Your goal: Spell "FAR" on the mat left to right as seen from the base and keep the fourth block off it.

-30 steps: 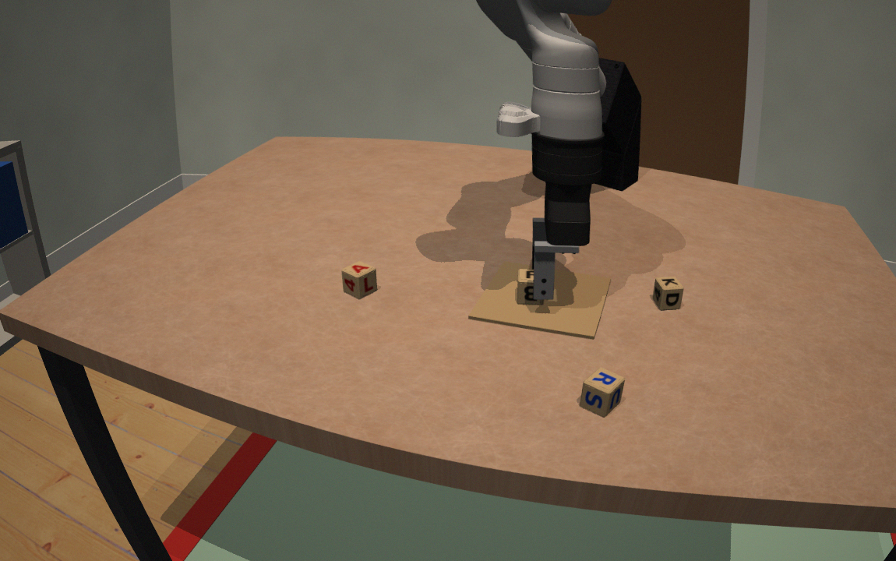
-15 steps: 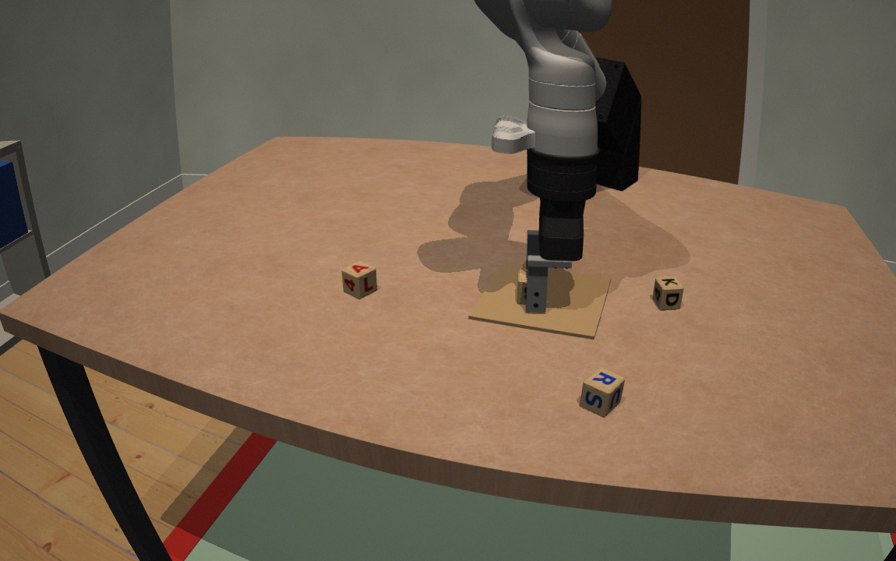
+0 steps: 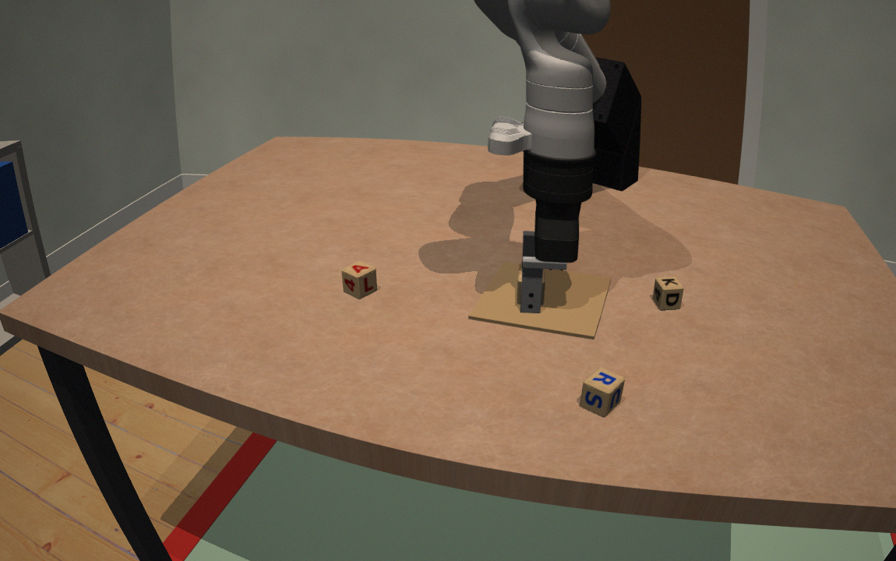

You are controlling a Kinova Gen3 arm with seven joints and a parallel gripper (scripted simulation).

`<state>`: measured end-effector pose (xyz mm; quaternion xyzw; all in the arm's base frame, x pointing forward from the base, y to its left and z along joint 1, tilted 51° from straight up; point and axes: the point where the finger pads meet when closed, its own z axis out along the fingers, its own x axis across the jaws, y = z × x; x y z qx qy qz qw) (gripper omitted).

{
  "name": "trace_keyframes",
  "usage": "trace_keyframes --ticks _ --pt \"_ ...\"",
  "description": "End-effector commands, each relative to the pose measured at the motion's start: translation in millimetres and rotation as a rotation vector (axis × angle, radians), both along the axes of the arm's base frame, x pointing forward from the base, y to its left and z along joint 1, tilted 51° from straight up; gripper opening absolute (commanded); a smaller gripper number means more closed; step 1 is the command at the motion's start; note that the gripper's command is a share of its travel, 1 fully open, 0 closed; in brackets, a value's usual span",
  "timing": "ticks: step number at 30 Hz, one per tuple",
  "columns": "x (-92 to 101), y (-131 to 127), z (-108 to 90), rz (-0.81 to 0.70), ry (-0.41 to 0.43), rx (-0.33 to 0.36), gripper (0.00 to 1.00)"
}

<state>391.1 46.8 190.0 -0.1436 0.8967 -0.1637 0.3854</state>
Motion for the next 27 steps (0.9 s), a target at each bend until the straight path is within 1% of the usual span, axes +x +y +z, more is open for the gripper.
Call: trace_keyframes --ticks 1,22,23,27 --pt "-0.1 0.0 0.0 0.000 0.000 0.000 1.00" --pt "-0.1 0.0 0.0 0.000 0.000 0.000 1.00" --pt "-0.1 0.0 0.0 0.000 0.000 0.000 0.87" --pt "-0.1 0.0 0.0 0.000 0.000 0.000 0.87"
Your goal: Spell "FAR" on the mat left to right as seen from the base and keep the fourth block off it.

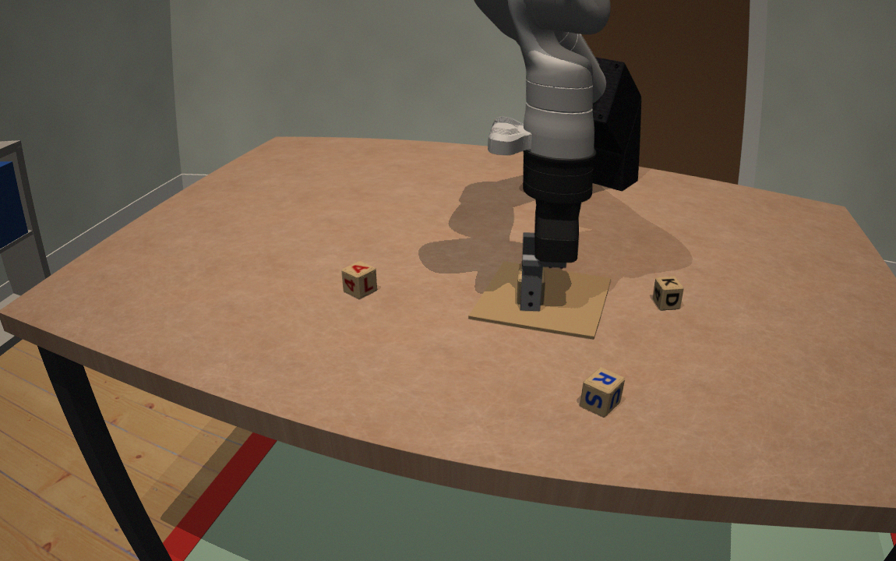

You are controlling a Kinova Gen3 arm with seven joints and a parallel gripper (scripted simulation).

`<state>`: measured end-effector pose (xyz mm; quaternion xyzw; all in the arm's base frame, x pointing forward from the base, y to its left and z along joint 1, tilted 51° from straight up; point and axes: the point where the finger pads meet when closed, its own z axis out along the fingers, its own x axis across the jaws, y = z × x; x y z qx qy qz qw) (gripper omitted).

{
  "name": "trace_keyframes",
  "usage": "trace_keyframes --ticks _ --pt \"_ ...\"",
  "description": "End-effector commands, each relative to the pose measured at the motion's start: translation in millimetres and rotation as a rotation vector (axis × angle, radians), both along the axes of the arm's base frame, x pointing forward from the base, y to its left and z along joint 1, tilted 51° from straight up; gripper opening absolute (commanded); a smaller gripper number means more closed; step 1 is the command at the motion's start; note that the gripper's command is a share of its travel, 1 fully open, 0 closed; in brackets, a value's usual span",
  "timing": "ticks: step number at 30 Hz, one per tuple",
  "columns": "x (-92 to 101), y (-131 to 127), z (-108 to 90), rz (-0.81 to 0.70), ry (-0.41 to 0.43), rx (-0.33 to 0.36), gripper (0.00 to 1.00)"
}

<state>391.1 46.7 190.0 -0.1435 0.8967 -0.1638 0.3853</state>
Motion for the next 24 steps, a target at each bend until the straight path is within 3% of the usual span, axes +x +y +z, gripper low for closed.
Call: trace_keyframes --ticks 1,12,13,24 --pt "-0.1 0.2 0.0 0.000 0.000 0.000 0.87" --pt "-0.1 0.2 0.0 0.000 0.000 0.000 0.87" --pt "-0.1 0.2 0.0 0.000 0.000 0.000 0.57" --pt "-0.1 0.2 0.0 0.000 0.000 0.000 0.57"
